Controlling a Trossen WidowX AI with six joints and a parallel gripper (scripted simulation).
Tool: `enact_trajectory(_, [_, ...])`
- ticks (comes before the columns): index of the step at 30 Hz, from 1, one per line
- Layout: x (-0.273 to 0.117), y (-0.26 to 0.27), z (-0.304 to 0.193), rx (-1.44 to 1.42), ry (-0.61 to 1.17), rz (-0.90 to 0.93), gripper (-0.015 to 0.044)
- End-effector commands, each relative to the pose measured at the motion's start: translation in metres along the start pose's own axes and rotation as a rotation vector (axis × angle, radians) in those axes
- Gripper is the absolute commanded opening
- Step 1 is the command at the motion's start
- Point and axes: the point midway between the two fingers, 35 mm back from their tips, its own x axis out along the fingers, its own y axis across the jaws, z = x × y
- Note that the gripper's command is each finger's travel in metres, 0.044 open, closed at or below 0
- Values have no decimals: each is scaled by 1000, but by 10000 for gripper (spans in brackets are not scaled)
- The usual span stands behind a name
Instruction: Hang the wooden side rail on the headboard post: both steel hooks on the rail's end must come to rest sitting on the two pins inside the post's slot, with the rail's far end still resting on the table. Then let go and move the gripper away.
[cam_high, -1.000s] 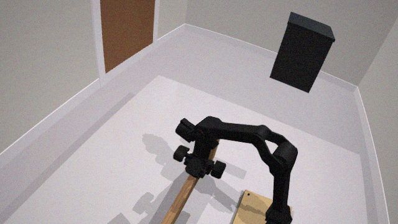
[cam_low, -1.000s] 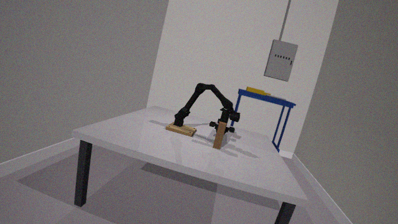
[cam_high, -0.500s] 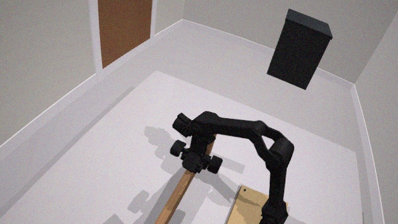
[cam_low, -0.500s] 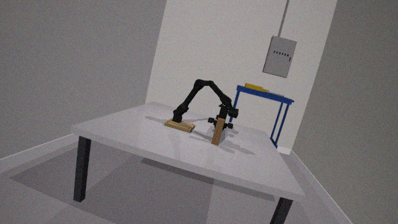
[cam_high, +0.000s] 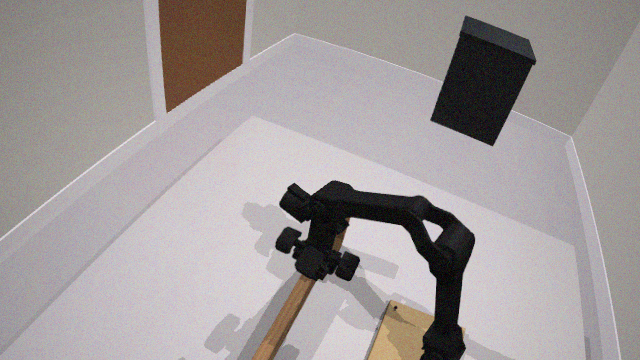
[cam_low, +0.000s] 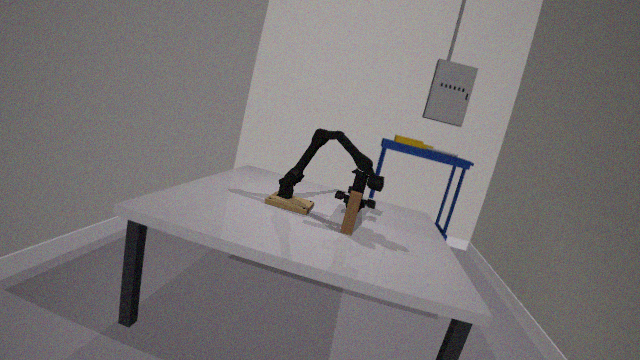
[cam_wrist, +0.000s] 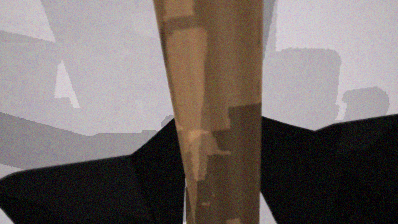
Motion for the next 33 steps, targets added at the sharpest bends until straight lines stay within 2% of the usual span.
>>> enact_trajectory(1, [0, 0, -2, -3, 3, -3, 0])
enact_trajectory(33, [-2, -1, -4, -3, 4, -3, 0])
